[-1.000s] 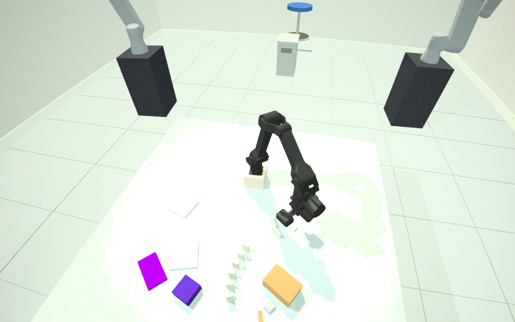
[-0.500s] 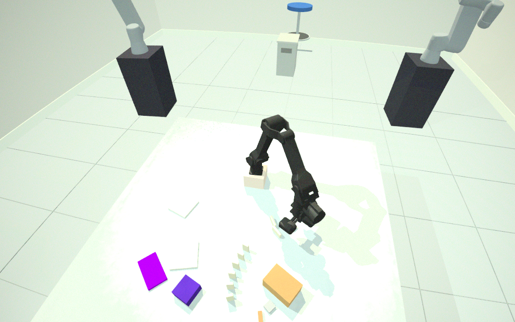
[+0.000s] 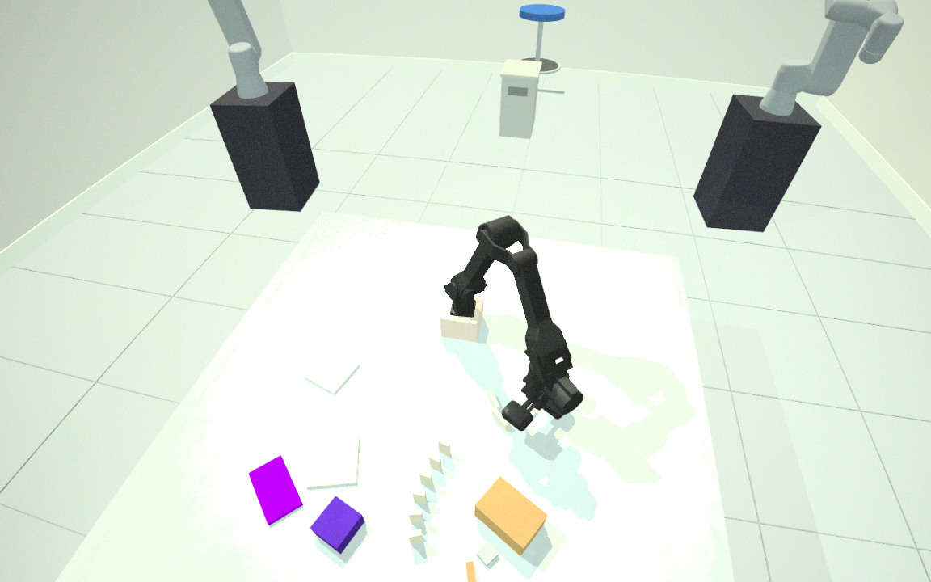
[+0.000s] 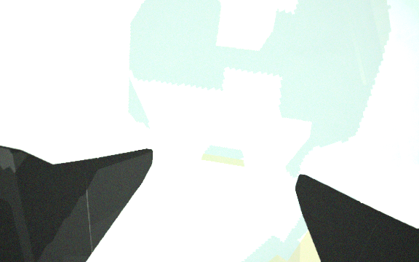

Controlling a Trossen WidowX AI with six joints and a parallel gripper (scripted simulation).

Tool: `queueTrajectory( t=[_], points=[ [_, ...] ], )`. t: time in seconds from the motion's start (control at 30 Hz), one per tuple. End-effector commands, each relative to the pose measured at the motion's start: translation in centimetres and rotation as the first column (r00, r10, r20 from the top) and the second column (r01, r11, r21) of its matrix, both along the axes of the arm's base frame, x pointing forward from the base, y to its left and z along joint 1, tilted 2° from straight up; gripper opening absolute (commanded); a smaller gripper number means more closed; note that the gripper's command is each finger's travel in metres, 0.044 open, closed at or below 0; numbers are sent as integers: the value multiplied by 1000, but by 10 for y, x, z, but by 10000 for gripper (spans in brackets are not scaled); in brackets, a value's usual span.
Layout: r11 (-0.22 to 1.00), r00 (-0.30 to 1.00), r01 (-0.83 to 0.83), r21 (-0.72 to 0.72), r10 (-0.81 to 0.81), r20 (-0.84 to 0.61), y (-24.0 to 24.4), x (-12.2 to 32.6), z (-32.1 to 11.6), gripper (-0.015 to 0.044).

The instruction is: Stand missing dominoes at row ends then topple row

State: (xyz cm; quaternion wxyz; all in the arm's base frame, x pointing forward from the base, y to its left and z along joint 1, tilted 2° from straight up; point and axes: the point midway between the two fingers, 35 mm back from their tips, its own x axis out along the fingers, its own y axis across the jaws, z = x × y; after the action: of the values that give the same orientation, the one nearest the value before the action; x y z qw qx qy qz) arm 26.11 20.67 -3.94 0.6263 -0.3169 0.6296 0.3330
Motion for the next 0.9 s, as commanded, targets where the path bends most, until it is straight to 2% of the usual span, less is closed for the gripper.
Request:
queueTrajectory(
  t=[0.0, 0.13, 0.57, 0.87],
  points=[
    [1000, 1000, -3, 2, 3, -4, 0, -2, -5, 440],
    [1000, 1000, -3, 2, 3, -4, 0, -2, -5, 440],
    [1000, 1000, -3, 2, 3, -4, 0, -2, -5, 107],
    [1000, 1000, -3, 2, 3, -4, 0, -2, -5, 107]
  ],
)
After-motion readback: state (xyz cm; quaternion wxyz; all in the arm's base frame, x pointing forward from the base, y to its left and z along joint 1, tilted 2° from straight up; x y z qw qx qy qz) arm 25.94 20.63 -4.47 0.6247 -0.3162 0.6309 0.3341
